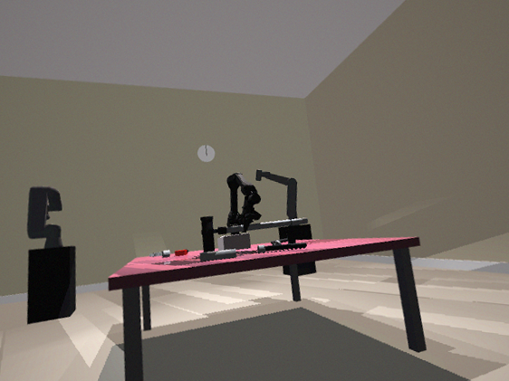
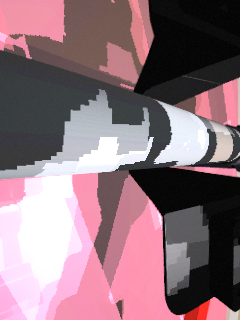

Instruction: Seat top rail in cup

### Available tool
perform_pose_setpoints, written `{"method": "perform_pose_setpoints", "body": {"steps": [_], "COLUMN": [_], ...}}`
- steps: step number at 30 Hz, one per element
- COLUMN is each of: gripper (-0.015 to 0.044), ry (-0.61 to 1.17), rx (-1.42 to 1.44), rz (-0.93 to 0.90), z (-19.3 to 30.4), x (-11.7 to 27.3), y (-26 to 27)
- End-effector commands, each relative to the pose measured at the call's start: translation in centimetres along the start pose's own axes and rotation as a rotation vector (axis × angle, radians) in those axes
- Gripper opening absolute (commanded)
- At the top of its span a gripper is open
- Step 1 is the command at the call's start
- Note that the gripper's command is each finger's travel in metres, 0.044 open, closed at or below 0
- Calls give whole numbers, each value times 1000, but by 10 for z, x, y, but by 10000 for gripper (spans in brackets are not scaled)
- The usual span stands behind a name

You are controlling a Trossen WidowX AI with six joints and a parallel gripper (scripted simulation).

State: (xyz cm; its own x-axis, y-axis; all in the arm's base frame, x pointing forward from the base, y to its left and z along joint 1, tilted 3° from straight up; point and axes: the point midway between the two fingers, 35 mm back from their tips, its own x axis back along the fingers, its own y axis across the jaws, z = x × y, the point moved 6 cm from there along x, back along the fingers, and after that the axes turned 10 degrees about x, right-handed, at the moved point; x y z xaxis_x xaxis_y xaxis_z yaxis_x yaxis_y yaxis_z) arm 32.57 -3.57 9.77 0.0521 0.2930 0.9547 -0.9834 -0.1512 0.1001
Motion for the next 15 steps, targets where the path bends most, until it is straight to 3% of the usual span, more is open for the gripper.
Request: {"method": "perform_pose_setpoints", "body": {"steps": [1,15], "gripper": [0,0], "ry": [11,0], "rx": [-2,0], "rz": [4,-1], "z": [5,4], "x": [1,-1], "y": [1,1]}}
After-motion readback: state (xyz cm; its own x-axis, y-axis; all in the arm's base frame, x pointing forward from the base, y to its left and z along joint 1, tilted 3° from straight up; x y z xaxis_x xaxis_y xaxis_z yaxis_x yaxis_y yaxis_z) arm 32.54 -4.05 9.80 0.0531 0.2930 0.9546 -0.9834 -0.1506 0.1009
